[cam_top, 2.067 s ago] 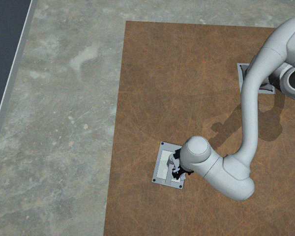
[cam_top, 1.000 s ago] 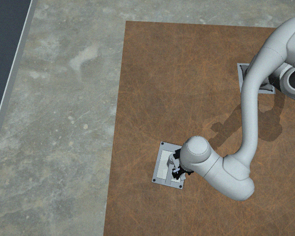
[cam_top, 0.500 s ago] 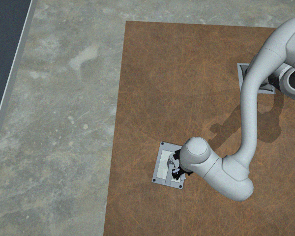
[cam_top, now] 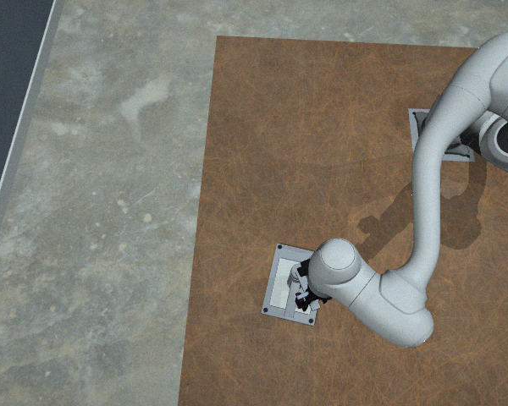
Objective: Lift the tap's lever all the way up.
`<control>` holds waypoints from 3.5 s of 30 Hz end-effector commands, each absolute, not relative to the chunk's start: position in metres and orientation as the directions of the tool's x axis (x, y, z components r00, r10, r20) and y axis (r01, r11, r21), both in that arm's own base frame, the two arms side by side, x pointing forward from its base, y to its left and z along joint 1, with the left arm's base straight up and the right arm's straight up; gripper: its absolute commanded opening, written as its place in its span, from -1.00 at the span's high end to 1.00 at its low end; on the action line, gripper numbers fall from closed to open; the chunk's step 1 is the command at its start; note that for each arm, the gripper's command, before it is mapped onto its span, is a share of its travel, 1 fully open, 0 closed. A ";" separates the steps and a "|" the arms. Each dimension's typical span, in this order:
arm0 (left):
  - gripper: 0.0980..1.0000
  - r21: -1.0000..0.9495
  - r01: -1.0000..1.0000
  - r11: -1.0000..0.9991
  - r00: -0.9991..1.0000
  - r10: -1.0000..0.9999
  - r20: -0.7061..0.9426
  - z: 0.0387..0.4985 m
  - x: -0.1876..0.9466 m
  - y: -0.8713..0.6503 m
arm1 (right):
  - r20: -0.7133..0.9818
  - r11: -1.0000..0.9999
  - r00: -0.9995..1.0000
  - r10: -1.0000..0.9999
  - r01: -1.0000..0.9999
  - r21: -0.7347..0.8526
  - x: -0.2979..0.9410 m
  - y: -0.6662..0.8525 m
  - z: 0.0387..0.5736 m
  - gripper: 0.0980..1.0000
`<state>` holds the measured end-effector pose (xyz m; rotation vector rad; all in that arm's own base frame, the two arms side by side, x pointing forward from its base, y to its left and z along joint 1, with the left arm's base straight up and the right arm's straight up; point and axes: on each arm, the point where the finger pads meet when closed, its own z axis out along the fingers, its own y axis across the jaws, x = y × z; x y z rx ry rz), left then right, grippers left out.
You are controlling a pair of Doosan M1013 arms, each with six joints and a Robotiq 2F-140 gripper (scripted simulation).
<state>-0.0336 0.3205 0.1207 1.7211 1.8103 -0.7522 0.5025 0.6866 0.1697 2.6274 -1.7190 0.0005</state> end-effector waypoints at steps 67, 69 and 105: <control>-1.00 -0.038 0.999 0.035 -0.051 0.706 -0.706 0.121 -0.034 0.321 | 0.000 -0.400 0.400 -0.916 -0.916 0.000 0.503 0.687 0.153 1.00; -1.00 -0.038 0.999 0.035 -0.051 0.706 -0.706 0.121 -0.034 0.321 | 0.000 -0.400 0.400 -0.916 -0.916 0.000 0.503 0.687 0.153 1.00; -1.00 -0.038 0.999 0.035 -0.051 0.706 -0.706 0.121 -0.034 0.321 | 0.000 -0.400 0.400 -0.916 -0.916 0.000 0.503 0.687 0.153 1.00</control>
